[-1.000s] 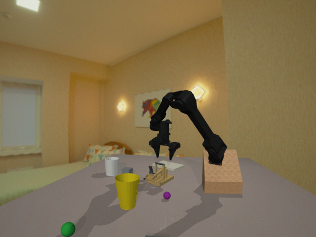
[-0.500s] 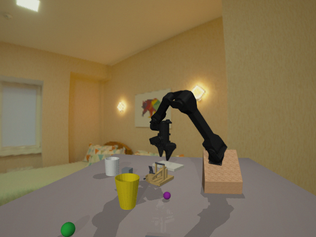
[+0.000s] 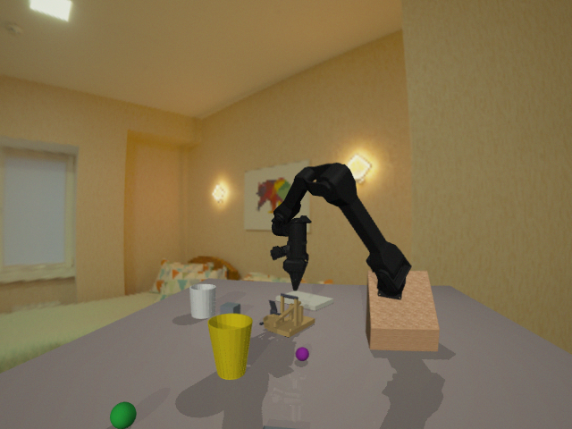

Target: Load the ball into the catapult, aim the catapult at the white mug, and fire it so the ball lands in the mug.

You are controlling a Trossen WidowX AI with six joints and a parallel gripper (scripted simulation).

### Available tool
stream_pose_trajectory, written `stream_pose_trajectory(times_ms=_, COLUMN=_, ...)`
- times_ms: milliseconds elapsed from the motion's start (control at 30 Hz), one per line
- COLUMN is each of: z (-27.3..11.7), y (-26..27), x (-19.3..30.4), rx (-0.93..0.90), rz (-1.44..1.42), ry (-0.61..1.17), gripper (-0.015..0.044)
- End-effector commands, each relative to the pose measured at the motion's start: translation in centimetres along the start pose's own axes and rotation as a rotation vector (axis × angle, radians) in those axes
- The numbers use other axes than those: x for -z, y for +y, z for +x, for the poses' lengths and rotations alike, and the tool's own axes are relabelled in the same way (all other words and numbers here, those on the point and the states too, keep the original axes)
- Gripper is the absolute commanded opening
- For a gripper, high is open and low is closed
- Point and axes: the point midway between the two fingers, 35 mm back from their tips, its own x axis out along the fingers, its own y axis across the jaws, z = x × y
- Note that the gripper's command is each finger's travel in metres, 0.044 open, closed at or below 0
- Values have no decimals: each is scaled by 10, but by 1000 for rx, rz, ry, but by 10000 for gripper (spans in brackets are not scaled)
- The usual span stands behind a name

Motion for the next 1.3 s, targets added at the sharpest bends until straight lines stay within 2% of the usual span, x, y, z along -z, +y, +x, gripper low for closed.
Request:
stream_pose_trajectory(times_ms=0, z=-1, y=0, x=0, rx=0, rz=136, ry=2, gripper=440)
stream_pose_trajectory(times_ms=1267, z=-5, y=0, x=1, rx=-1, rz=1460, ry=4, gripper=440)
